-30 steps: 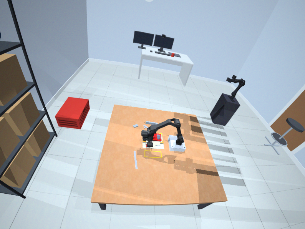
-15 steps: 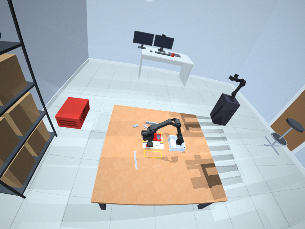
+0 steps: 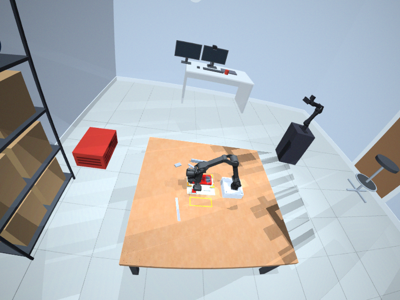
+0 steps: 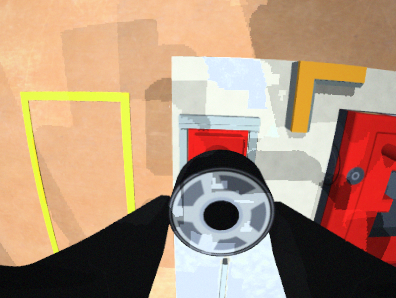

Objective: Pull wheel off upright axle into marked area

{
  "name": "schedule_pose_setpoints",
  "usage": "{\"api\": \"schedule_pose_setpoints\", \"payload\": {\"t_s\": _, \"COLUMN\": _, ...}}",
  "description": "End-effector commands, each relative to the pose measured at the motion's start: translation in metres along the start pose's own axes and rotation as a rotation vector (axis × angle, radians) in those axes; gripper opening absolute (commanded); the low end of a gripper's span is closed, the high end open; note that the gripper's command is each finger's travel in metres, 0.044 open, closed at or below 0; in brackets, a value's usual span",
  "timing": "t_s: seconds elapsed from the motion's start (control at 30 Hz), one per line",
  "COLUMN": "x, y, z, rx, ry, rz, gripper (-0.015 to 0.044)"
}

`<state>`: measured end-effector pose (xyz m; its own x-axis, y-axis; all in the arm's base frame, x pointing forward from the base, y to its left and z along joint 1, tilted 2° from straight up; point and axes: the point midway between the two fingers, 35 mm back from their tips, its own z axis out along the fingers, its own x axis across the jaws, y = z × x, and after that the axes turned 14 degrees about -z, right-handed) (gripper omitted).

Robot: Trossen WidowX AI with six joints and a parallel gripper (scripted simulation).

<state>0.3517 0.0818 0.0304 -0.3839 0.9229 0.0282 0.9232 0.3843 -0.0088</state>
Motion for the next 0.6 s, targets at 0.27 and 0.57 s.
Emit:
{"api": "schedule_pose_setpoints", "payload": {"t_s": 0.27, "x": -0.0004, "y": 0.0005, "z": -0.0057, "rx": -0.006, "ry": -0.003, "rz": 0.003, "gripper": 0.0}}
{"api": "schedule_pose_setpoints", "payload": {"t_s": 0.57, "x": -0.0004, "y": 0.0003, "z": -0.0085, "rx": -0.007, "ry": -0.003, "rz": 0.003, "gripper": 0.0}}
